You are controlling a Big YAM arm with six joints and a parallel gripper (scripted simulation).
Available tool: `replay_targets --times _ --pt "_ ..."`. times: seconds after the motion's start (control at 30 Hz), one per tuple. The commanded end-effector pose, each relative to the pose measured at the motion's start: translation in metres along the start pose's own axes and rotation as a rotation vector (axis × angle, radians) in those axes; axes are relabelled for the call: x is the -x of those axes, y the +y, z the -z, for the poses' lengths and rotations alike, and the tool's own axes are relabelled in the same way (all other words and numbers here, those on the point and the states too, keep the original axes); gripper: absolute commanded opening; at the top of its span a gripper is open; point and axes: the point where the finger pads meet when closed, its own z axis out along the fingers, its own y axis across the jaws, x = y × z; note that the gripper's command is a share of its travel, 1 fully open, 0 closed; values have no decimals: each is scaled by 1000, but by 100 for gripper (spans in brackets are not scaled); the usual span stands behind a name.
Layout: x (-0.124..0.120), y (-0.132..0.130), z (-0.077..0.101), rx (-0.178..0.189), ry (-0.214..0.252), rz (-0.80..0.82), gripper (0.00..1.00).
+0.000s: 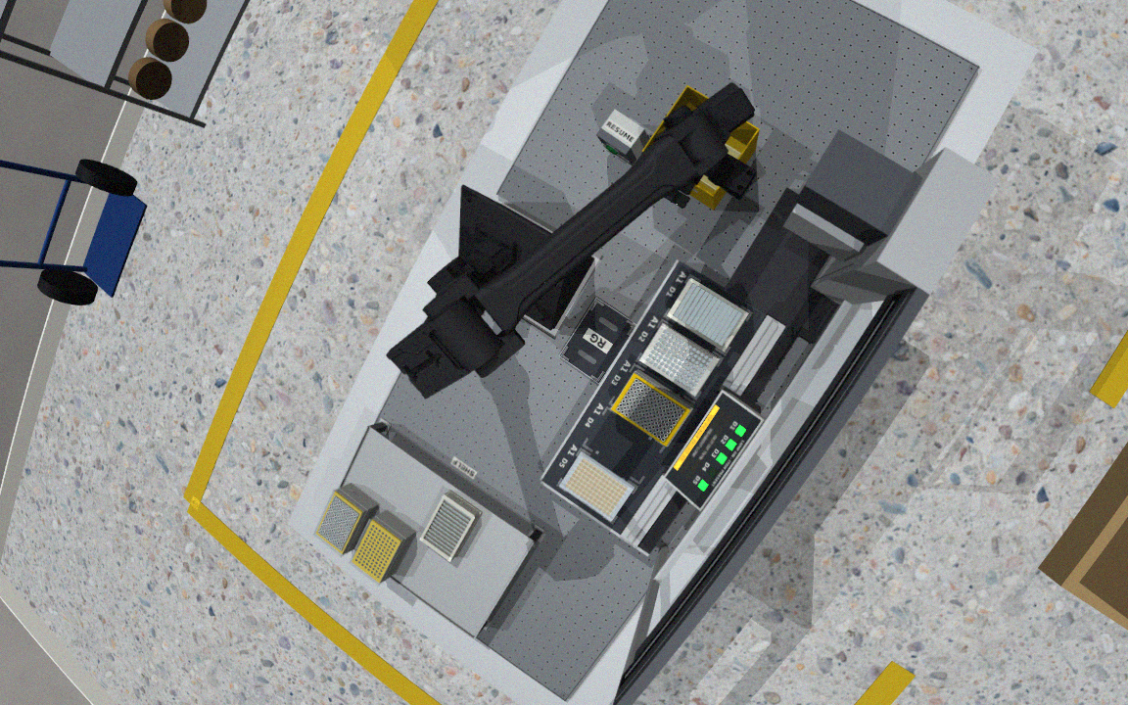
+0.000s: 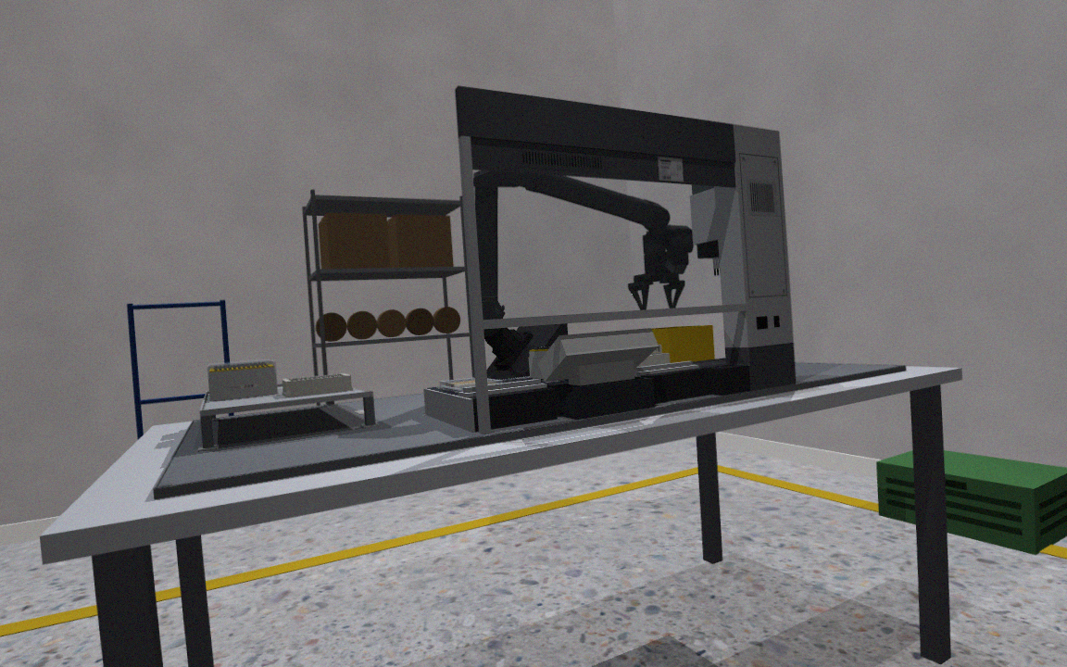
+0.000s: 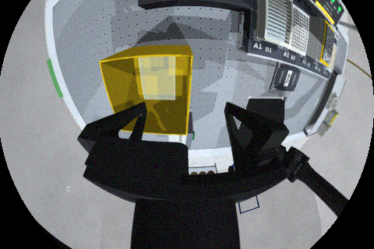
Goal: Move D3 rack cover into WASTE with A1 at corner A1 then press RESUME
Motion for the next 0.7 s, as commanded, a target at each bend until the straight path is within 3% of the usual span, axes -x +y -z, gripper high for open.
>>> replay_targets --times 0.0,0.67 --pt "13 -6 8 38 -10 2 100" --pt "42 -87 5 28 -9 3 100"
